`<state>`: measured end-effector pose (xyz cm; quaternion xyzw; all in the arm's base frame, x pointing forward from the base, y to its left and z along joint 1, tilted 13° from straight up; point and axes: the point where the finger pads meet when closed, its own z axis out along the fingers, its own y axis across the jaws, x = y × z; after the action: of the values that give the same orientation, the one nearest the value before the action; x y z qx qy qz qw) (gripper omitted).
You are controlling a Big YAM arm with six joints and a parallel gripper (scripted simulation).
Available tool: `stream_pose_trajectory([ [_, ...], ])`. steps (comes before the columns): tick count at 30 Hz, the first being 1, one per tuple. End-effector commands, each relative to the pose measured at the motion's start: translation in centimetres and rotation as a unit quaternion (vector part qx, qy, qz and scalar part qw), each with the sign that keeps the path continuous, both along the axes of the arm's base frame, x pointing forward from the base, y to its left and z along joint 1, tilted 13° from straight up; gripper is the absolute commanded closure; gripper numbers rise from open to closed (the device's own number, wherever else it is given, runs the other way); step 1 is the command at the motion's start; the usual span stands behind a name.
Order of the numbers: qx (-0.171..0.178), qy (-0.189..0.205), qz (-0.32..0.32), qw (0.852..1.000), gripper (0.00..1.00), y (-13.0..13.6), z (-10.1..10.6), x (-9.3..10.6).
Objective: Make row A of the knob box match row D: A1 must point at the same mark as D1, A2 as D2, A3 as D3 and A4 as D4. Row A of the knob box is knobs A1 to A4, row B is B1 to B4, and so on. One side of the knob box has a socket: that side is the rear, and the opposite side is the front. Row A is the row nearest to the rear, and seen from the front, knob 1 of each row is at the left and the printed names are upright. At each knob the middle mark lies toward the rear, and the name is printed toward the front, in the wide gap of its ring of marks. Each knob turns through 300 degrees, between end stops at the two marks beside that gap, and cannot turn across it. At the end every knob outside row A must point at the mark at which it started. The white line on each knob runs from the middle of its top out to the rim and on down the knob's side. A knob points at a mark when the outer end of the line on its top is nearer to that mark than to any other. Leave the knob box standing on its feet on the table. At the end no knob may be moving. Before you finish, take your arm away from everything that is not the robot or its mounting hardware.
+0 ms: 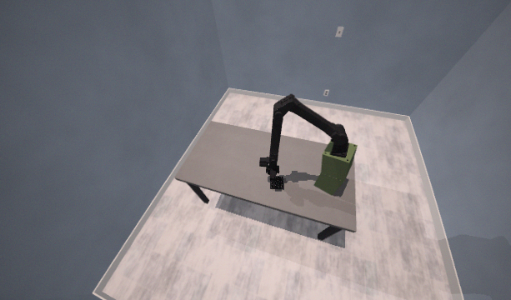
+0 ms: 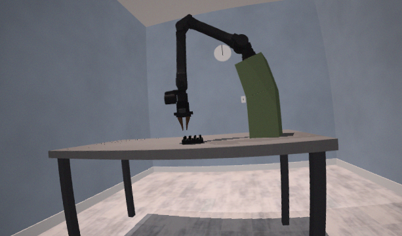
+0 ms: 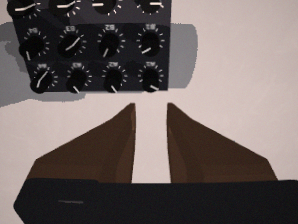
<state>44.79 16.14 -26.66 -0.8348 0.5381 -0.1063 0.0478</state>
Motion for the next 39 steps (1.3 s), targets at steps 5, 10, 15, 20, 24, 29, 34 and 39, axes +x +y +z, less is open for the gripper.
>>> stream_pose_trajectory([
  [5,0.002,-0.002,0.004,1.0,0.81,-0.2,-1.1,0.6],
  [10,0.002,-0.002,0.005,1.0,0.81,-0.1,-1.7,0.7],
  [15,0.002,-0.002,0.004,1.0,0.81,-0.2,-2.1,0.8],
  [20,0.002,-0.002,0.005,1.0,0.81,-0.2,-2.4,0.9],
  [24,0.001,-0.001,0.005,1.0,0.81,-0.2,-2.6,0.9],
  [29,0.001,0.0,0.005,1.0,0.81,-0.3,-2.7,0.7],
  [34,0.001,-0.002,0.005,1.0,0.81,-0.2,-2.6,0.9],
  [39,0.001,-0.001,0.005,1.0,0.81,-0.2,-2.6,0.9],
])
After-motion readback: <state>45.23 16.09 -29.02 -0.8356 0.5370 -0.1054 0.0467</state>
